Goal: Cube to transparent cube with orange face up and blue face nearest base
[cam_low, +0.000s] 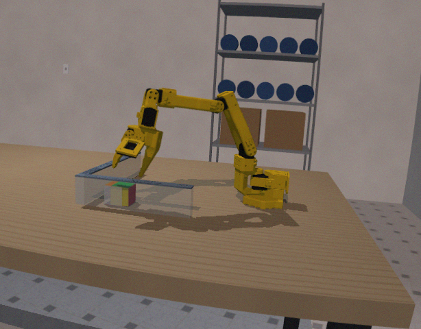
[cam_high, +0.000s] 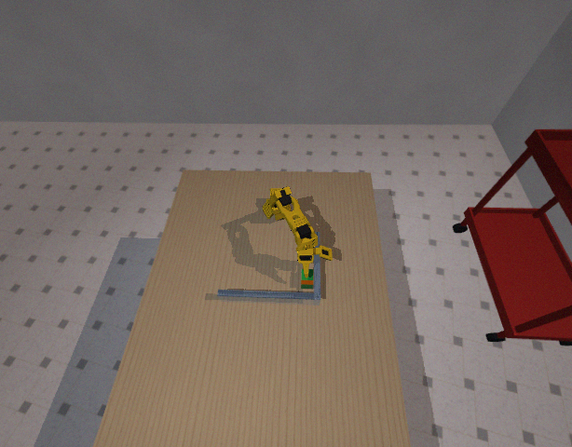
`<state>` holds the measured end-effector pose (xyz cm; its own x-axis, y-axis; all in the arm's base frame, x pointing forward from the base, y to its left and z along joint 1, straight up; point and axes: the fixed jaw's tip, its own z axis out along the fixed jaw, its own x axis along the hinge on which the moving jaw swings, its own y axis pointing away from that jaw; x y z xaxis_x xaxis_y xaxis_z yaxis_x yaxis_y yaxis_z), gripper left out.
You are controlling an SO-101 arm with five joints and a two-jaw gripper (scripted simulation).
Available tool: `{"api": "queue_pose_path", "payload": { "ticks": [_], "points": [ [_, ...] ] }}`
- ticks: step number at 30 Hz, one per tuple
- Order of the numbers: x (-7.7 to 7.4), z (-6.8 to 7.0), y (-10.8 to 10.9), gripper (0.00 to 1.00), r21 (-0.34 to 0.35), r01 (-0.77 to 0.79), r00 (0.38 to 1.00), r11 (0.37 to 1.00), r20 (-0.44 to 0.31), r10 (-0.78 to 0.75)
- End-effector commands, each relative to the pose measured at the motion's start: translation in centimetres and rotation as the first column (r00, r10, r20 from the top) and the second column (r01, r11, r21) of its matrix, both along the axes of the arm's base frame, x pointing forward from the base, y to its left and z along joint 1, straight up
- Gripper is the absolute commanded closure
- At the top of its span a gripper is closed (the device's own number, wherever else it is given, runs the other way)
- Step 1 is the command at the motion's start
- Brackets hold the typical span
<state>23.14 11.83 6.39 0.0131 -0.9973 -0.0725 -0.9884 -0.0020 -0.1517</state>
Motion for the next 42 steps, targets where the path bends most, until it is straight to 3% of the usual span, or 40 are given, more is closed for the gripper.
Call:
{"api": "queue_pose_path", "payload": {
  "ticks": [1,32,42],
  "points": [
    [0.5,1.5,0.3,0.65,0.031,-0.005,0.998,1.000,0.061,0.003],
    [0.5,1.4,0.3,0.65,0.031,-0.003,0.998,1.000,0.061,0.001],
    [1.0,-0.4,0.5,0.65,0.031,-0.003,0.998,1.000,0.061,0.001]
  ]
}}
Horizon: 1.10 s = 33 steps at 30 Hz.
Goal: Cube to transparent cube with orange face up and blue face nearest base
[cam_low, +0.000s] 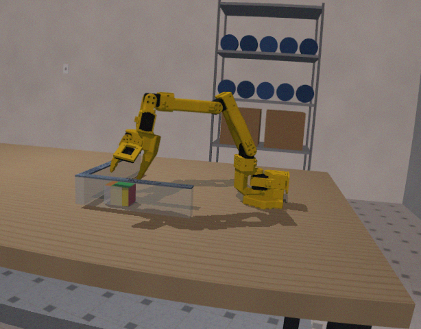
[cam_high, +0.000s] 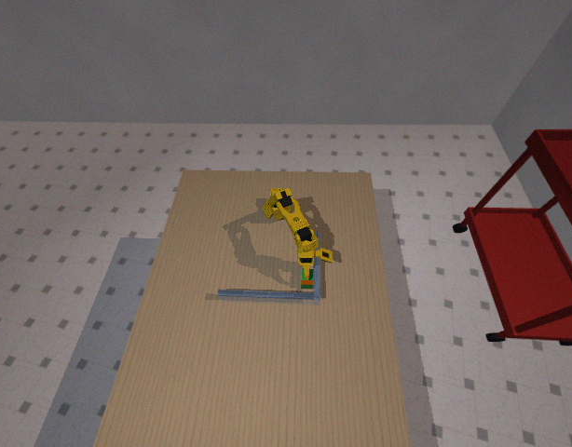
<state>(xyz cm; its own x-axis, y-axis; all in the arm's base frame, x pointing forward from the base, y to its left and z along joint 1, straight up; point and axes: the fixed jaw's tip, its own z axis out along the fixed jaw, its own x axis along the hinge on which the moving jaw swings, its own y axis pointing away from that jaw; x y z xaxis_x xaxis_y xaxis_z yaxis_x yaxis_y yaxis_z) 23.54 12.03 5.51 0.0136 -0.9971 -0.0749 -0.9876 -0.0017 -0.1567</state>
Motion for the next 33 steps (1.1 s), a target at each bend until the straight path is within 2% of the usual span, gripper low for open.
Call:
{"api": "queue_pose_path", "payload": {
  "ticks": [1,4,10,14,33],
  "points": [
    [0.7,0.2,0.4,0.65,0.029,-0.003,0.998,1.000,0.056,0.002],
    [0.7,-0.1,0.4,0.65,0.029,-0.003,0.998,1.000,0.056,0.002],
    [1.0,-1.8,0.5,0.65,0.029,-0.003,0.998,1.000,0.056,0.002],
    [1.1,-2.4,0.6,0.65,0.029,-0.003,0.998,1.000,0.056,0.002],
    [1.1,-2.6,0.6,0.65,0.029,-0.003,0.998,1.000,0.056,0.002]
  ]
}}
